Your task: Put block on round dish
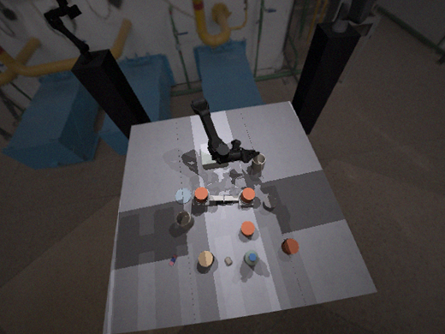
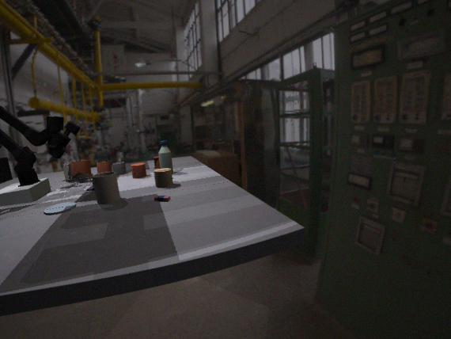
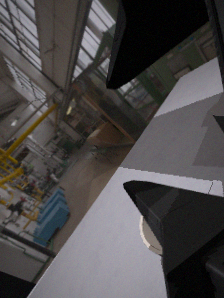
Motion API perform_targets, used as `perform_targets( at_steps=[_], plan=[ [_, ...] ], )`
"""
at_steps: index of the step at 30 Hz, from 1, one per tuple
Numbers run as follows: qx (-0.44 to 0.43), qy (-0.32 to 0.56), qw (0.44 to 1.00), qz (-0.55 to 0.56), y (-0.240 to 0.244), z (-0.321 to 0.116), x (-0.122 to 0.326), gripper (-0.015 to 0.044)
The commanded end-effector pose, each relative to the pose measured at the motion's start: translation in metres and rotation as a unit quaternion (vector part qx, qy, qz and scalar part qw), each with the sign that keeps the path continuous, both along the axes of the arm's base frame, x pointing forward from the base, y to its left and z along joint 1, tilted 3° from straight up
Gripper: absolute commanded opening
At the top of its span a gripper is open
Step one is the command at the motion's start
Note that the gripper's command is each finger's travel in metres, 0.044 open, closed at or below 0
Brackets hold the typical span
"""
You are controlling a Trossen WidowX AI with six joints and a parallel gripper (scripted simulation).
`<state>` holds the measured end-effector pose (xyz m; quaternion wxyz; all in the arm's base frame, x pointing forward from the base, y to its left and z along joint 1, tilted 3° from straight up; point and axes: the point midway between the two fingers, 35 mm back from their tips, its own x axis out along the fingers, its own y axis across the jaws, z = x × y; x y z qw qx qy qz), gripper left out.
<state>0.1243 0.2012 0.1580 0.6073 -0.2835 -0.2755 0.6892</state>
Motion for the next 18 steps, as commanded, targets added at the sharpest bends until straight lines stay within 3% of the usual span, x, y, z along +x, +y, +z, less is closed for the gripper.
perform_targets(
  at_steps=[1, 18],
  plan=[
    [-0.001, 0.002, 1.0, -0.002, 0.0, 0.0, 0.001, 0.0426],
    [-0.066, 0.205, 0.961, -0.176, 0.002, 0.006, 0.05, 0.044]
  ],
)
